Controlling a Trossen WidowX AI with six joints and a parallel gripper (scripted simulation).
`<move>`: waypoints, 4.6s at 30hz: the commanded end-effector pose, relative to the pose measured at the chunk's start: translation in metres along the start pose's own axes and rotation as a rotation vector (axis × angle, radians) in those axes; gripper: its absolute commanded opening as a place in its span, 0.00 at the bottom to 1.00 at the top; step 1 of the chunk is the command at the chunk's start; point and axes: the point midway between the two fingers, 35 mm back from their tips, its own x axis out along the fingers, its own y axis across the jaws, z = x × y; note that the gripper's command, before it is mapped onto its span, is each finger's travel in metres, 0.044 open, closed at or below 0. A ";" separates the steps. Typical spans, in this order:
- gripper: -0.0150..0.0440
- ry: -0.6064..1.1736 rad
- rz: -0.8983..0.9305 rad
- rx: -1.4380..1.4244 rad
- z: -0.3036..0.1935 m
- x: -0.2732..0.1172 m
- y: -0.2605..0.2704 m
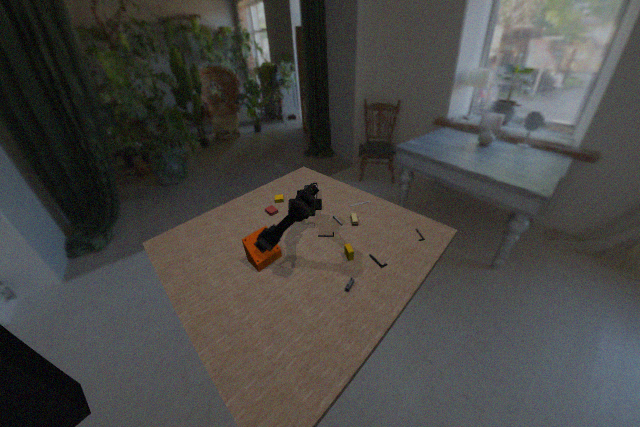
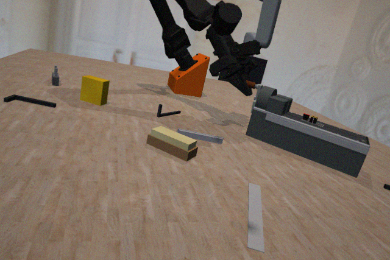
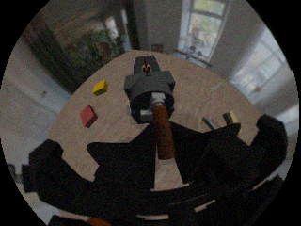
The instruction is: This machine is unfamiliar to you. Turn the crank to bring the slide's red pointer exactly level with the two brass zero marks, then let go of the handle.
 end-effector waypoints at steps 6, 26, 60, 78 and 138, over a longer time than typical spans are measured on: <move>0.25 -0.008 0.018 -0.012 0.001 -0.001 0.011; 0.25 -0.008 0.018 -0.012 0.000 -0.001 0.014; 0.25 -0.008 0.018 -0.012 -0.001 0.000 0.017; 0.25 -0.008 0.018 -0.012 -0.001 0.001 0.018; 1.00 0.010 -0.019 0.013 0.088 -0.063 0.010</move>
